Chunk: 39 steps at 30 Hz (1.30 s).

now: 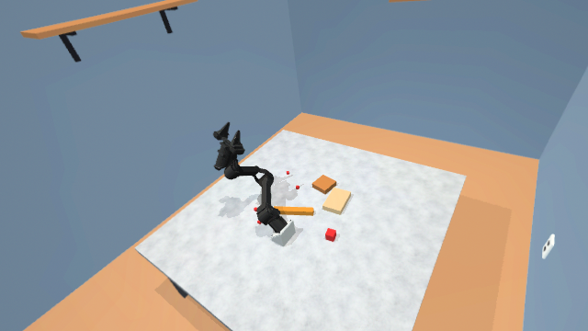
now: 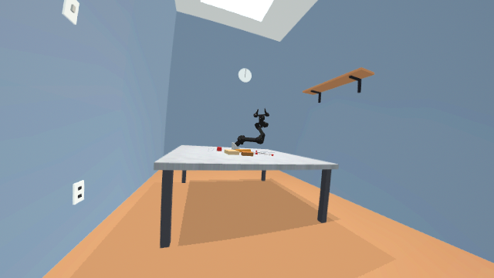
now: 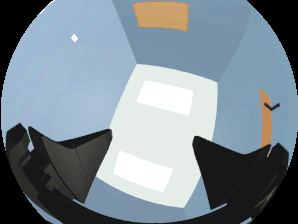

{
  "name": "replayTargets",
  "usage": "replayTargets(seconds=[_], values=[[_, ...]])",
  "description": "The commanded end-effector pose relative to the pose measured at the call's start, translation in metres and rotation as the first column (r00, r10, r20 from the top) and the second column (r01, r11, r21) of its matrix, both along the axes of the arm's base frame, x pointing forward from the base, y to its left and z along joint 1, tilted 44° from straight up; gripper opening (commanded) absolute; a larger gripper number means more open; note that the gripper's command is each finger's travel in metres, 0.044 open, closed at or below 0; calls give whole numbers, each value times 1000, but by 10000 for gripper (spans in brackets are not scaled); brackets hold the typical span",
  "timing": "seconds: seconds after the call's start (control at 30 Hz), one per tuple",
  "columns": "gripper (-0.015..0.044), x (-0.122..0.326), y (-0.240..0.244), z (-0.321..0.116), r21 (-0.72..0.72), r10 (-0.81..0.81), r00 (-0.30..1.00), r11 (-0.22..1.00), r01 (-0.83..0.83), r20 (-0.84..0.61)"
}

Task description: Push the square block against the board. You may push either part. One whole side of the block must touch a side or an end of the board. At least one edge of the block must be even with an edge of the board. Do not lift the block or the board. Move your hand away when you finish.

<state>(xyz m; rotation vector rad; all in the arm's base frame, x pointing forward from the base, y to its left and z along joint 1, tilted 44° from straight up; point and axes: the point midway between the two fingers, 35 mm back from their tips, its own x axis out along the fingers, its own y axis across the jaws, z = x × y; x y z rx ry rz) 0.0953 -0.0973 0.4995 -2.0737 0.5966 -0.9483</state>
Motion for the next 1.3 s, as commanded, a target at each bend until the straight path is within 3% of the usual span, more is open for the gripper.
replayTargets(seconds=[0.0, 0.17, 0.47, 1.27], values=[[374, 0, 0, 0, 0, 0, 1000, 1000, 0, 0], [243, -4, -3, 2, 21, 22, 999, 1000, -22, 31], [6, -18, -20, 10, 138, 148, 966, 974, -179, 212], [0, -40, -87, 7, 277, 267, 786, 833, -479, 558]])
